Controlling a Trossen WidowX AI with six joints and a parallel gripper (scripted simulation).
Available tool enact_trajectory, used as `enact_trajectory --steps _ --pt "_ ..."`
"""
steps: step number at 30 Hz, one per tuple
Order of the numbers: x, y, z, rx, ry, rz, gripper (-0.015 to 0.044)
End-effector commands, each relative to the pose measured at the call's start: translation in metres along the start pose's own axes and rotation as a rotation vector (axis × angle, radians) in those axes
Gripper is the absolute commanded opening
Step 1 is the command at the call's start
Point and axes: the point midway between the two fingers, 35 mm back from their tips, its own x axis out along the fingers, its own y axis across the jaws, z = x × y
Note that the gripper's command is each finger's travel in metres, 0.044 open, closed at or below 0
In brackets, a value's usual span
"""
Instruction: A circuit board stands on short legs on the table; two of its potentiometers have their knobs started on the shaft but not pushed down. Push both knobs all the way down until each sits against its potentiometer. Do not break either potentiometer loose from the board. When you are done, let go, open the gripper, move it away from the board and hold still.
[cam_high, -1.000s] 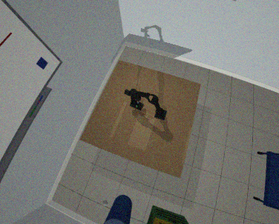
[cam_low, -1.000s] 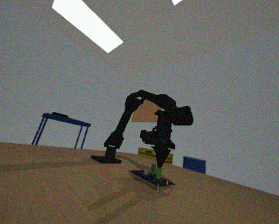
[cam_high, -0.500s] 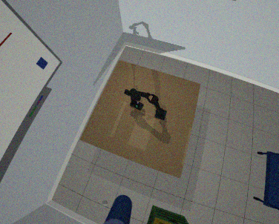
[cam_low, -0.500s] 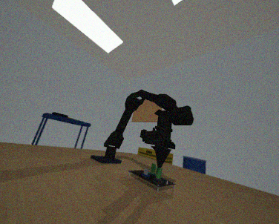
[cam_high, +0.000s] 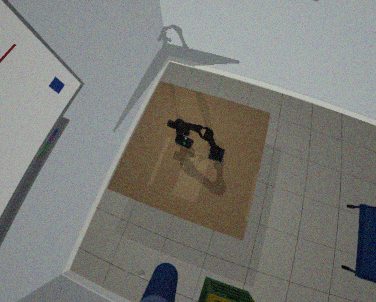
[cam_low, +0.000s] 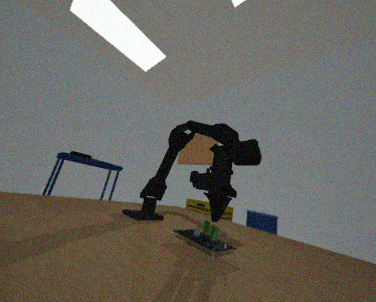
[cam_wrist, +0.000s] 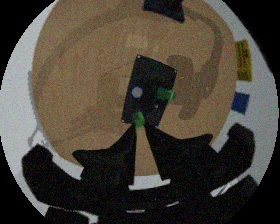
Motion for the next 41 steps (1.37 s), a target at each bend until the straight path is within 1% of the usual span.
enact_trajectory --steps 1,5,12,18,20,41 --pt "0.001 0.000 0.000 0.000 -0.001 -0.001 0.0157" --pt "-0.003 -0.003 0.007 0.000 -0.001 -0.001 0.0263" --pt "-0.029 -0.035 0.085 0.003 -0.004 -0.003 0.0440" --pt "-0.029 -0.062 0.156 0.005 -0.007 -0.005 0.0440" --pt "-0.026 -0.068 0.172 0.005 -0.007 -0.005 0.0440" --pt "-0.026 -0.068 0.173 0.006 -0.007 -0.005 0.0440"
